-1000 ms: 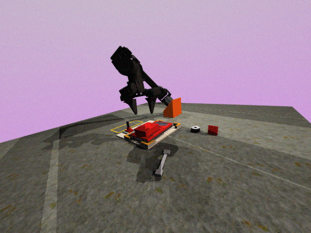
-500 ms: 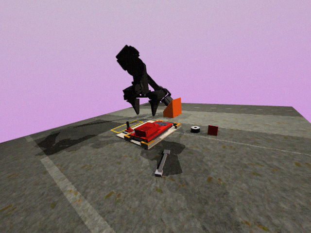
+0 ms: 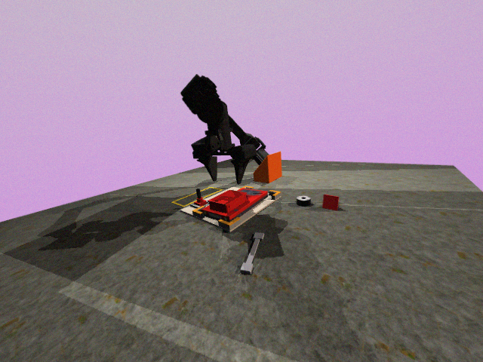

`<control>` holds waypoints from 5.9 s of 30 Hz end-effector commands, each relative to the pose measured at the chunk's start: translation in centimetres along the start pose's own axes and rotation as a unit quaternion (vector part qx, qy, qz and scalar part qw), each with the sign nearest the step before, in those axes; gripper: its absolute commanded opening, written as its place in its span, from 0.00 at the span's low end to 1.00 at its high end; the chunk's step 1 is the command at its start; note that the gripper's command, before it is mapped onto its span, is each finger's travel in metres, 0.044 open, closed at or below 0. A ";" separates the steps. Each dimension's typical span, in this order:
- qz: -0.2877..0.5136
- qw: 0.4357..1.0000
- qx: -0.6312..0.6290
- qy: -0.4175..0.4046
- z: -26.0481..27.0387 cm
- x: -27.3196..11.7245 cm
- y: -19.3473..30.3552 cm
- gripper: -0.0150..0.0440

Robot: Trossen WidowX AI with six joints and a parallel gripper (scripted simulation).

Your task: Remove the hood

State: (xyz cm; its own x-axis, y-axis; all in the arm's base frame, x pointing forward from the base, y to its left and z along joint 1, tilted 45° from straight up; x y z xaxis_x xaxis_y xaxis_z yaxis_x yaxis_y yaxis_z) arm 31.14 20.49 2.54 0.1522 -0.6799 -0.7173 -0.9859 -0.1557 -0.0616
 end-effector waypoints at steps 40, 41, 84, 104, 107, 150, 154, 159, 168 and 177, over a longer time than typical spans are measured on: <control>-0.002 1.000 -0.002 0.002 -0.1 3.1 0.0 1.00; -0.002 1.000 -0.002 0.002 -0.1 3.2 0.0 1.00; -0.002 1.000 -0.002 0.003 -0.3 5.4 0.0 1.00; 0.000 1.000 0.000 0.001 -0.3 5.8 0.0 0.77; 0.000 1.000 0.000 0.001 -0.3 5.8 0.0 0.73; 0.000 1.000 -0.001 0.001 -0.2 3.2 0.0 0.25; 0.000 1.000 -0.001 0.001 -0.3 3.0 0.0 0.25; 0.000 1.000 -0.001 0.001 -0.2 2.0 0.0 0.25; 0.000 1.000 -0.001 0.001 -0.2 -1.4 0.1 0.25; 0.002 1.000 -0.003 0.001 -2.7 -0.9 -0.3 0.25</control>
State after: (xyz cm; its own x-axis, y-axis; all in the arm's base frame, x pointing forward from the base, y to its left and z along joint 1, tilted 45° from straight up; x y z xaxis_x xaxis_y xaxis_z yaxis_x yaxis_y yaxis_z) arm 31.19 19.93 3.70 0.1397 -0.6854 -0.7146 -0.9872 -0.1527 -0.0464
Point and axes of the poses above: the point midway between the two fingers, 35 mm back from their tips, its own x axis out along the fingers, its own z axis across the jaws, y = z × x, the point moved 6 cm from there along -x, back along the fingers, and after that the axes turned 7 degrees about x, right-handed, at the moved point
